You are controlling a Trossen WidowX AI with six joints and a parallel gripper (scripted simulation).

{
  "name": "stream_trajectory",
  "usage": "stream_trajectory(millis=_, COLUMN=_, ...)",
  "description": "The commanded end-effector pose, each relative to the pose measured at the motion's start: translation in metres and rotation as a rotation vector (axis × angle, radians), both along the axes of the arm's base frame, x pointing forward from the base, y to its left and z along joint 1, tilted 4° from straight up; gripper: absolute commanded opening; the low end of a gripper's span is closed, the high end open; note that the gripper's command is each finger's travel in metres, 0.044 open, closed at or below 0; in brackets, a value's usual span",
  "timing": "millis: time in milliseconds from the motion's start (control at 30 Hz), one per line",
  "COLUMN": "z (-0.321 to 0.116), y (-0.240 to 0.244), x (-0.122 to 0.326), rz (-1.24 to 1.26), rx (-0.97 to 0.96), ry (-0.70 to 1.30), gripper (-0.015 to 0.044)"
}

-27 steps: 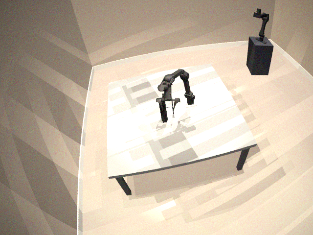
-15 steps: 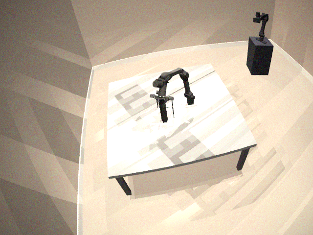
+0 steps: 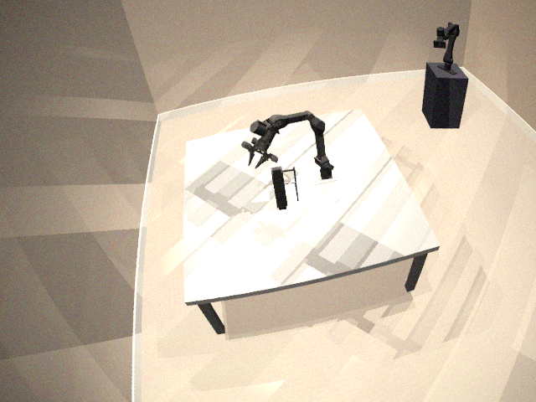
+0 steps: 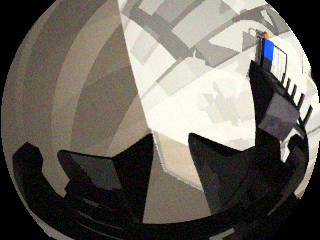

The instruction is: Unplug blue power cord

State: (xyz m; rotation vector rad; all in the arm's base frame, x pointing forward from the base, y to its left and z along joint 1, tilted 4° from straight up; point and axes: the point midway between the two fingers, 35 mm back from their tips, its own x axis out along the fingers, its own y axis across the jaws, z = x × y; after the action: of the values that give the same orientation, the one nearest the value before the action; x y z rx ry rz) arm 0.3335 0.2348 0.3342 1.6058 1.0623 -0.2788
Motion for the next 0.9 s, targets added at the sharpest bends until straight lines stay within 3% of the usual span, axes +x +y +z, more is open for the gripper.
stream_trajectory(millis=0, z=-0.012, y=-0.022, x=0.011, rz=0.002, rx=-0.073, ry=-0.036, gripper=0.016)
stream_trajectory(millis=233, z=-0.052, y=-0.07, x=0.026, rz=-0.022, rx=-0.253, ry=-0.001, gripper=0.016)
stream_trajectory(millis=433, z=-0.123, y=-0.11, x=-0.001, rz=-0.071, rx=-0.39, ry=0.25, gripper=0.016)
stream_trajectory(millis=633, z=-0.191, y=-0.158, x=-0.056, rz=-0.119, rx=-0.536, ry=0.566, gripper=0.016)
stream_trajectory(millis=867, z=-0.197, y=-0.163, x=-0.062, rz=-0.123, rx=-0.552, ry=0.602, gripper=0.016)
